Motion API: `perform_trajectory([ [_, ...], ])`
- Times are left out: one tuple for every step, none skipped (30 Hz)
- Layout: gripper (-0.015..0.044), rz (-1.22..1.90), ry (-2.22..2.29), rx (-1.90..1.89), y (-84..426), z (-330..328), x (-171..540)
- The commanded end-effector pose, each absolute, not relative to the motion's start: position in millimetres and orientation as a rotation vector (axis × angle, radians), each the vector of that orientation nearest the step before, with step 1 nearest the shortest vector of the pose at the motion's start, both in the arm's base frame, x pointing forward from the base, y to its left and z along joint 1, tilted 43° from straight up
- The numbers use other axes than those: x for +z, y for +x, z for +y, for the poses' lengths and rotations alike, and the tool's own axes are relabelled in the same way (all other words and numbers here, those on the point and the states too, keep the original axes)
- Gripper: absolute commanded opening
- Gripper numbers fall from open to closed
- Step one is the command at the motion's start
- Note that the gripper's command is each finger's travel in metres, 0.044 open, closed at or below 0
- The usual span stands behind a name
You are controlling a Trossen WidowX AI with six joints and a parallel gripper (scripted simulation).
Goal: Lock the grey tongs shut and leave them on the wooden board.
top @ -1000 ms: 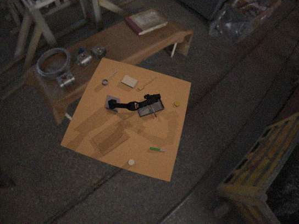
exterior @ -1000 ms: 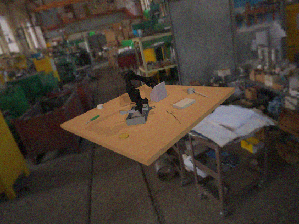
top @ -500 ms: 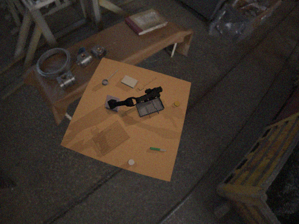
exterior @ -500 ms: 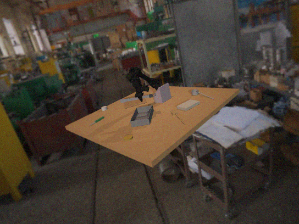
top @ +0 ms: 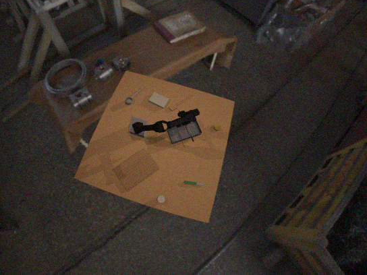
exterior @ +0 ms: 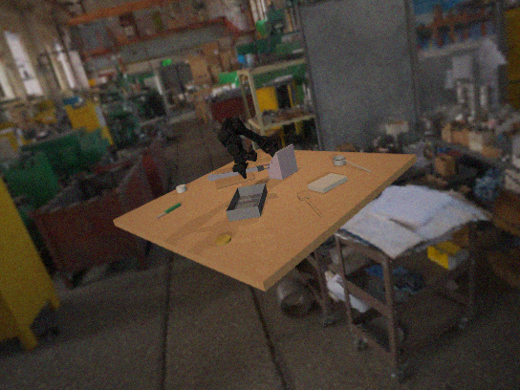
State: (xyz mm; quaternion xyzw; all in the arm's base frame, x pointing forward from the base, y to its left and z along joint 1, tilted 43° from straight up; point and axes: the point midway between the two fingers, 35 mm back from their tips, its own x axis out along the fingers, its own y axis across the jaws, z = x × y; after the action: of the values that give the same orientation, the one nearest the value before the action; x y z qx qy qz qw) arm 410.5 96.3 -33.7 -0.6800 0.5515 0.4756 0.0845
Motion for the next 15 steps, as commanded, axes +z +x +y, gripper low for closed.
perform_trajectory([
  [-0.0150,1.647,-2.016,1.373,416.5,78.8,-13.1],
  [-0.0150,1.648,-2.009,1.362,417.4,73.8,-7.8],
  [-0.0150,1.650,-2.003,1.351,418.1,68.9,-2.6],
  [-0.0150,1.652,-1.996,1.340,418.7,63.8,2.6],
  [-0.0150,1.655,-1.989,1.328,419.2,58.8,7.8],
  [-0.0150,1.657,-1.983,1.317,419.6,53.7,12.9],
  [-0.0150,1.659,-1.976,1.305,419.8,48.6,18.1],
  [-0.0150,1.661,-1.970,1.294,419.8,43.5,23.2],
  [-0.0150,1.664,-1.963,1.281,419.8,38.3,28.3],
  [-0.0150,1.666,-1.956,1.269,419.6,33.2,33.4],
  [-0.0150,1.669,-1.950,1.258,419.3,28.0,38.4],
  [-0.0150,1.671,-1.944,1.246,418.9,22.8,43.4],
  [-0.0150,1.674,-1.937,1.234,418.3,17.6,48.4],
  [-0.0150,1.677,-1.931,1.222,417.6,12.4,53.3],
  [-0.0150,1.679,-1.925,1.210,416.7,7.3,58.2],
])
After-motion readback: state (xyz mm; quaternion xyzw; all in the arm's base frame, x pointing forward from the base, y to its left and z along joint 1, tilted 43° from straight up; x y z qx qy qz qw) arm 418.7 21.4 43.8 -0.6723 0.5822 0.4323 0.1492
